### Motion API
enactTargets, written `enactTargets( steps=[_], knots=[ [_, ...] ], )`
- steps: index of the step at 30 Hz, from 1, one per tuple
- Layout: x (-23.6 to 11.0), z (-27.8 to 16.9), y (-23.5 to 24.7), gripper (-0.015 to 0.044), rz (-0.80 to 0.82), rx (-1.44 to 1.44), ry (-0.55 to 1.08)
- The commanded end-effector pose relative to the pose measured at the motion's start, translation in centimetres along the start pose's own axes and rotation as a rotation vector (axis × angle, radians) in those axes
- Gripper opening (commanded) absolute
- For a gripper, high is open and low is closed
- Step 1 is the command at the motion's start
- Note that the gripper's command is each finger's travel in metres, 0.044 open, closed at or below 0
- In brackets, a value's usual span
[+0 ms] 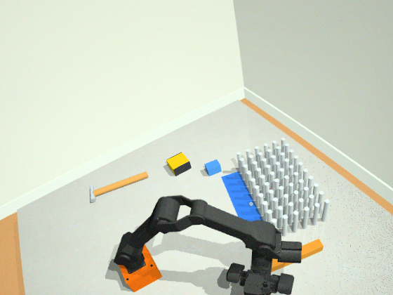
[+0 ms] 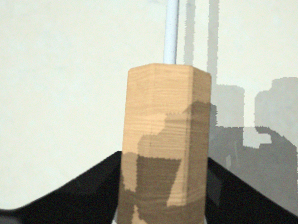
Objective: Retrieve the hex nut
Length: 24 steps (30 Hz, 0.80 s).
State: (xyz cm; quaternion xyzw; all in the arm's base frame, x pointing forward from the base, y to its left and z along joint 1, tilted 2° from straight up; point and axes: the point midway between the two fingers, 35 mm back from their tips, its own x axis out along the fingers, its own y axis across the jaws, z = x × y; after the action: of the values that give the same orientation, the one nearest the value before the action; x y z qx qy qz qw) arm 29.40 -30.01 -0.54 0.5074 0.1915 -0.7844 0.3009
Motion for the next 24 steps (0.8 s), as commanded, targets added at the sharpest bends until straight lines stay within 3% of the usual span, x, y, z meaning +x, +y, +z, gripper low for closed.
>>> enactTargets(
  steps=[1,24],
  knots=[
    [0.4,0.0,0.0,0.0,0.002,-0.001,-0.009],
    [2.4,-0.8,-0.5,0.0,0.002,-0.001,-0.009]
  ],
)
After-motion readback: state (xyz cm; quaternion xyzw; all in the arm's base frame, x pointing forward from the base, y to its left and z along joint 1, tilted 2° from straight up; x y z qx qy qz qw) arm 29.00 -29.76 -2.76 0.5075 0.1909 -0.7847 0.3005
